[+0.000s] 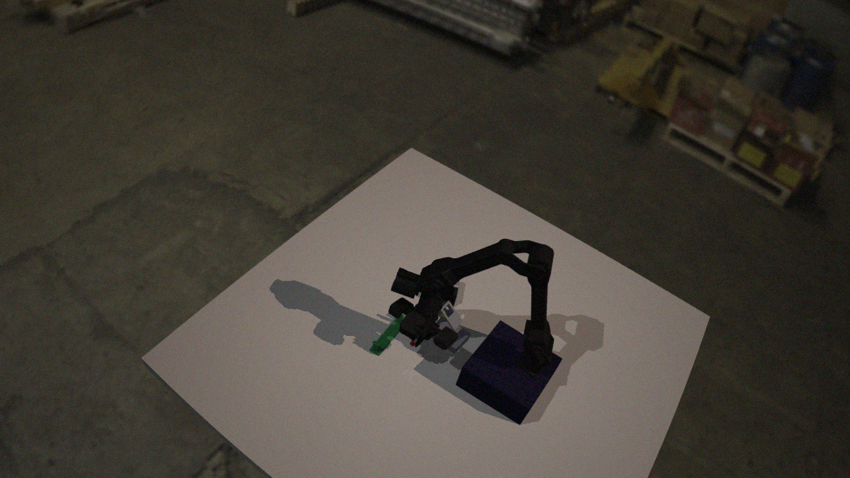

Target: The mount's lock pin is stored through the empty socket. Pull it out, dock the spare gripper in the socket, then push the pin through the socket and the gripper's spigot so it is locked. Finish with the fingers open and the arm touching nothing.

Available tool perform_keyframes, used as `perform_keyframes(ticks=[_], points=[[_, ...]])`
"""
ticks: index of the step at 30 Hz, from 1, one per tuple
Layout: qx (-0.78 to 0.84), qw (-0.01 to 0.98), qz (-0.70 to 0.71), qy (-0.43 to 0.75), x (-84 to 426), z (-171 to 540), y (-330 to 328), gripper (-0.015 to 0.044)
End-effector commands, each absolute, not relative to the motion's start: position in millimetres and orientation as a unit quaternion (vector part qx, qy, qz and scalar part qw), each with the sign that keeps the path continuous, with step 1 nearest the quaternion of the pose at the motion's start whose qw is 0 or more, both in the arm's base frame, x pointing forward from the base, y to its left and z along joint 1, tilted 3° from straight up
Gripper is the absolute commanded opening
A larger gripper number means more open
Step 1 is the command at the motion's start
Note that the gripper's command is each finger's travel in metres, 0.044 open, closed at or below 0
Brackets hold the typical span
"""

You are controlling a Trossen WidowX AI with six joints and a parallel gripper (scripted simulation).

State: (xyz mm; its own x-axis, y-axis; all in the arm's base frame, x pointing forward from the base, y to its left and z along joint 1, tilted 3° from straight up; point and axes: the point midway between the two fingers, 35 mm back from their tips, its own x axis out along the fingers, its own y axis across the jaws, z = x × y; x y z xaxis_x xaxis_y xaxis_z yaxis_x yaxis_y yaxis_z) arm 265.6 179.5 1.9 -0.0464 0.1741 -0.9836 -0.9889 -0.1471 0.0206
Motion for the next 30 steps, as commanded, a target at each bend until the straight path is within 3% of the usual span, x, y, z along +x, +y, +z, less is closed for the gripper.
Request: perform_keyframes(ticks=[1,30], points=[[-0.479,0.498,0.586,0.424,267,2,184,0.0],[-0.479,0.494,0.586,0.427,264,3,204,0.0]])
